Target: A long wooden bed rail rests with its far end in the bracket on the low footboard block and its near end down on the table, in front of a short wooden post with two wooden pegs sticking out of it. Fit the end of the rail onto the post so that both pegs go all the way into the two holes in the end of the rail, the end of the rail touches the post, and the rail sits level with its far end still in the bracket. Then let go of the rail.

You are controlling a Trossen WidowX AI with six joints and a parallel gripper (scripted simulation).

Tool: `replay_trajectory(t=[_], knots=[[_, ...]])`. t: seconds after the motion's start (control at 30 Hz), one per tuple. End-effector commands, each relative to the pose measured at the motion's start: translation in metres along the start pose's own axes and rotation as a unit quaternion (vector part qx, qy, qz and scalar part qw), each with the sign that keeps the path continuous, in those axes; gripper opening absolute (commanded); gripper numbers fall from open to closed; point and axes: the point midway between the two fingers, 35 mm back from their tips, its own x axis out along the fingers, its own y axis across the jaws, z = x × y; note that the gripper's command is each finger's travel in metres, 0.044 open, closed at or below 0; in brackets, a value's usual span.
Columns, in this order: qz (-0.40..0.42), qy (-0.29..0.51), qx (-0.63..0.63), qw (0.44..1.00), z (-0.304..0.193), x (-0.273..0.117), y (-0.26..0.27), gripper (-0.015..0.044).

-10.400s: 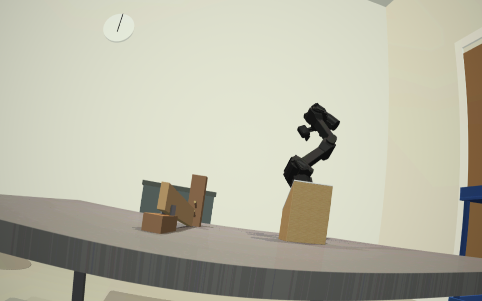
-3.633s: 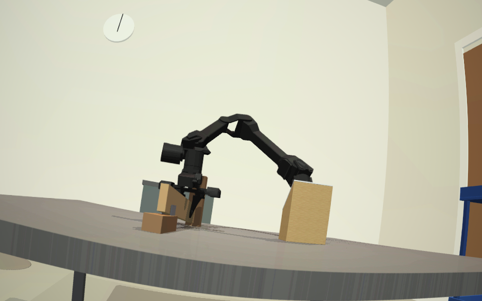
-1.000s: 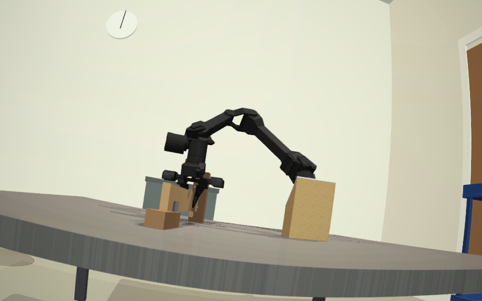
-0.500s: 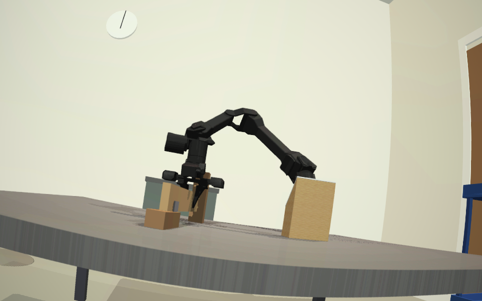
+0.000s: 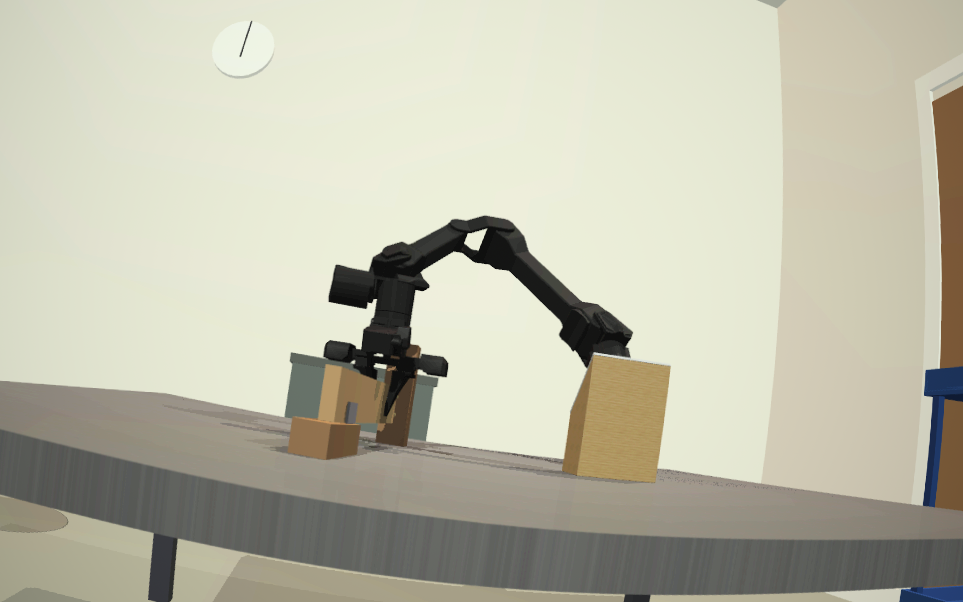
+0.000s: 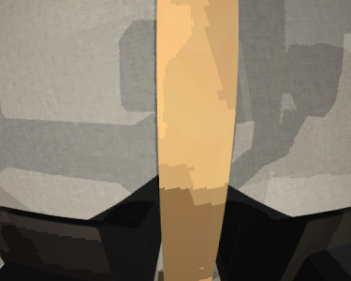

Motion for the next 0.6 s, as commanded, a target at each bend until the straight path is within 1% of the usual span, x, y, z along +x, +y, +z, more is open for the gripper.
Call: replay_trajectory(t=[0.0,0.57], knots=[[-0.002,-0.003,-0.001,1.000,0.0016,-0.0034,0.0000,0.0000],[-0.002,-0.003,-0.001,1.000,-0.0020,-0.0017,0.0001,0.0000]])
